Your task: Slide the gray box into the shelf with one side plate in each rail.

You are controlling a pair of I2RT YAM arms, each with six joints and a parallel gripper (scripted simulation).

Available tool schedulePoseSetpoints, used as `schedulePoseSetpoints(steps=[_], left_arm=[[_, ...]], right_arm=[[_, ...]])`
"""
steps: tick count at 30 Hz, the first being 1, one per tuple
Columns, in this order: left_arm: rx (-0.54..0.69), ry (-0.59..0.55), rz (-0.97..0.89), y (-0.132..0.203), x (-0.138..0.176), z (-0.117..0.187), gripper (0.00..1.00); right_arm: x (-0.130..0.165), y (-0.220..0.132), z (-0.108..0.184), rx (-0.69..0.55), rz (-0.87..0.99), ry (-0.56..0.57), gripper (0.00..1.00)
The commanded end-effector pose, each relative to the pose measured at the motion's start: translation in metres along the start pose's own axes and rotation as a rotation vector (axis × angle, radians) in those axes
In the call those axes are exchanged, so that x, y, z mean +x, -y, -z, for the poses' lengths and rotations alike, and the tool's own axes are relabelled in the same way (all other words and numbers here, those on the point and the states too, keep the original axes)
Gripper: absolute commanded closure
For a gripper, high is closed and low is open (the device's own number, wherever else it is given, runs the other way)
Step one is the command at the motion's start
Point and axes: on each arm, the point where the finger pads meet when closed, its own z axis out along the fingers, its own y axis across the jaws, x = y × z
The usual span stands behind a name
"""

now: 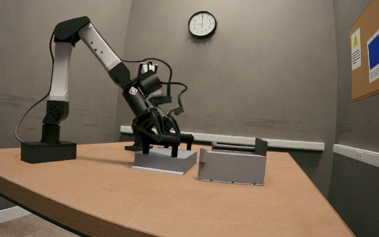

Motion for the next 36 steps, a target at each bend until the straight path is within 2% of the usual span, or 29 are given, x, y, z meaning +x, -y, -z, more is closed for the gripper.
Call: schedulePoseSetpoints(steps=[1, 21, 36], left_arm=[[0.016, 0.008, 0.016, 0.003, -0.006, 0.004, 0.71], [0.017, 0.012, 0.018, 0.003, -0.028, 0.021, 0.71], [0.016, 0.056, 0.028, 0.003, -0.049, 0.031, 0.71]], right_arm=[[-0.006, -0.005, 0.002, -0.019, -0.004, 0.01, 0.72], [-0.025, -0.004, 0.023, -0.021, -0.004, 0.018, 0.72], [-0.045, -0.003, 0.036, -0.026, -0.002, 0.064, 0.72]])
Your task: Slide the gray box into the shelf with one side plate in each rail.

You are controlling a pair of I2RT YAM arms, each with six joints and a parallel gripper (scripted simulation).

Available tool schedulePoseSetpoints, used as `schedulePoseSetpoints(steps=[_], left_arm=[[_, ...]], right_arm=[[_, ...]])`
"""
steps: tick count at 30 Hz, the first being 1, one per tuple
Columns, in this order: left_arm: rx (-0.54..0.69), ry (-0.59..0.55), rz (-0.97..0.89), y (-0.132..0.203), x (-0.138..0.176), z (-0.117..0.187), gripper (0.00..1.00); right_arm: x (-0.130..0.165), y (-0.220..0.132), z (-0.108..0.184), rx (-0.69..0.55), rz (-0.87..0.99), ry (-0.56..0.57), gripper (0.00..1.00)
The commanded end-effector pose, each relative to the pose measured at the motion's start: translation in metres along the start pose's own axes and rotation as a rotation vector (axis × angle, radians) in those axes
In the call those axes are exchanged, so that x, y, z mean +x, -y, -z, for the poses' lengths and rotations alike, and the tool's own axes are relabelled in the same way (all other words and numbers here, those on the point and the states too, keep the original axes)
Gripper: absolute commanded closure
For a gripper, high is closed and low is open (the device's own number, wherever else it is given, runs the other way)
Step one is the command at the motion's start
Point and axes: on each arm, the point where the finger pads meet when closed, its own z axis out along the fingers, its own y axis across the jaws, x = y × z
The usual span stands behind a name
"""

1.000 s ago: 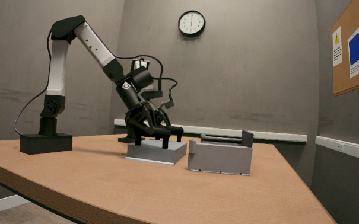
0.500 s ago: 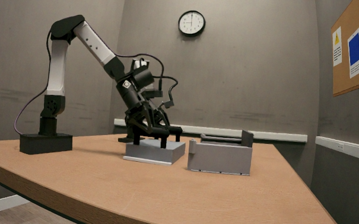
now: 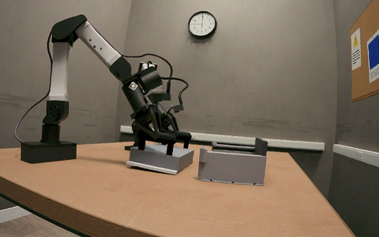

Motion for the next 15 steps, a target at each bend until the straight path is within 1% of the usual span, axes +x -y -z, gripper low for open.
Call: schedulePoseSetpoints(steps=[1, 15], left_arm=[[0.007, 0.137, 0.047, 0.002, -0.048, 0.022, 0.71], [0.002, 0.187, 0.059, 0.002, -0.064, 0.029, 0.71]], right_arm=[[-0.049, -0.003, 0.025, -0.023, -0.008, 0.143, 0.72], [-0.066, -0.002, 0.033, -0.028, 0.0, 0.193, 0.72]])
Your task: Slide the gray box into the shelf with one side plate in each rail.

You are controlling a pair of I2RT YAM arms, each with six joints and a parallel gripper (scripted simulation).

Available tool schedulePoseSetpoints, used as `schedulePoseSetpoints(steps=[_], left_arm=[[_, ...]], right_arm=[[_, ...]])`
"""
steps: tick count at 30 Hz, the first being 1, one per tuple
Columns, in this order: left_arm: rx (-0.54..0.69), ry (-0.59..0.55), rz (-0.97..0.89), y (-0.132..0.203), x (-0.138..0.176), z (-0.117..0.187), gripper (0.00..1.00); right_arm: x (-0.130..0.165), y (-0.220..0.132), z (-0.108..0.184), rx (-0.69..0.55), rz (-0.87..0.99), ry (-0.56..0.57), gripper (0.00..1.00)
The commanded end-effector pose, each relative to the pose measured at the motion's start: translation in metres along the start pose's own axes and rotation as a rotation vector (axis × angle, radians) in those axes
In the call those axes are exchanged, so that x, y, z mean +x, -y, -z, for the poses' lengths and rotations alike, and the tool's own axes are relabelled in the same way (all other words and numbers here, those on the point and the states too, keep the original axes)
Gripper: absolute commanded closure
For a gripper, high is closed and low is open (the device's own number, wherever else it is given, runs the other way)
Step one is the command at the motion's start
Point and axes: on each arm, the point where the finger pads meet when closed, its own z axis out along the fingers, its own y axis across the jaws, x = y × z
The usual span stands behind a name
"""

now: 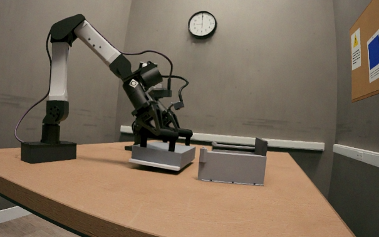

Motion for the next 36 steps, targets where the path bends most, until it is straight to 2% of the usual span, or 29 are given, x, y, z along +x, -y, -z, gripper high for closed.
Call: schedulePoseSetpoints(steps=[1, 17, 36], left_arm=[[0.006, 0.155, 0.057, 0.002, -0.054, 0.022, 0.71], [0.009, 0.176, 0.063, 0.004, -0.079, 0.04, 0.71], [0.021, 0.175, 0.064, 0.006, -0.093, 0.052, 0.71]], right_arm=[[-0.057, -0.003, 0.026, -0.023, 0.0, 0.168, 0.72], [-0.079, 0.001, 0.049, -0.023, 0.001, 0.193, 0.72], [-0.089, 0.003, 0.065, -0.02, -0.007, 0.2, 0.72]])
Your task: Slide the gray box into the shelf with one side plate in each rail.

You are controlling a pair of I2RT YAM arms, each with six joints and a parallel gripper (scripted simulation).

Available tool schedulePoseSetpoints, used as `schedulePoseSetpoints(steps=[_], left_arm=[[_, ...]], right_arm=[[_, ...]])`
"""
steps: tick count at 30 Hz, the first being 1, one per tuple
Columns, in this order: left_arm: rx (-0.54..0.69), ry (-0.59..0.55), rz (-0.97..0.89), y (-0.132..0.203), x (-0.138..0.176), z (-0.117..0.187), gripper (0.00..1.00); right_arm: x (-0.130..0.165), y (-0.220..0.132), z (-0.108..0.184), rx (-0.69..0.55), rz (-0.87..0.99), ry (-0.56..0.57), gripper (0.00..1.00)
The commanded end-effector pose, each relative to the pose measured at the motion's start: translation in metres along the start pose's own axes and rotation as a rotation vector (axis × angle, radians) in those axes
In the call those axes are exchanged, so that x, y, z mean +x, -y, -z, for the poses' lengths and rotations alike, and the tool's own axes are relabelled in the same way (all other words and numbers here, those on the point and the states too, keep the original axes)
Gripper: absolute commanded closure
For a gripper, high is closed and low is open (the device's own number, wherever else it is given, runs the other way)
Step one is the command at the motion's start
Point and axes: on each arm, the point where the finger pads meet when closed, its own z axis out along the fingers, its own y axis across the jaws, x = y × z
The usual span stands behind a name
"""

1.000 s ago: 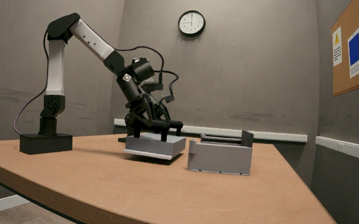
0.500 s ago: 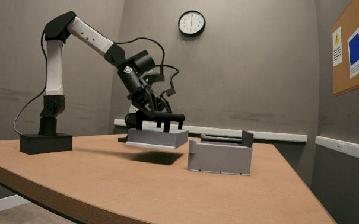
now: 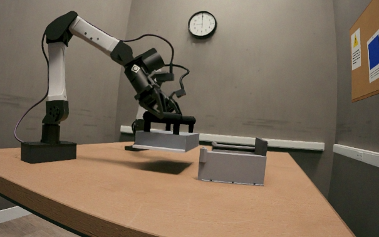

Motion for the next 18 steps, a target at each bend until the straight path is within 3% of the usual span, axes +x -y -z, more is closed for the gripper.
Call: schedulePoseSetpoints(steps=[1, 18], left_arm=[[0.023, 0.131, 0.065, 0.001, -0.0506, 0.0218, 0.71], [0.026, 0.131, 0.066, 0.001, -0.0516, 0.0227, 0.71]], right_arm=[[-0.0521, -0.0028, 0.0285, -0.025, -0.01, 0.161, 0.72], [-0.053, -0.0028, 0.03, -0.025, -0.011, 0.163, 0.72]])
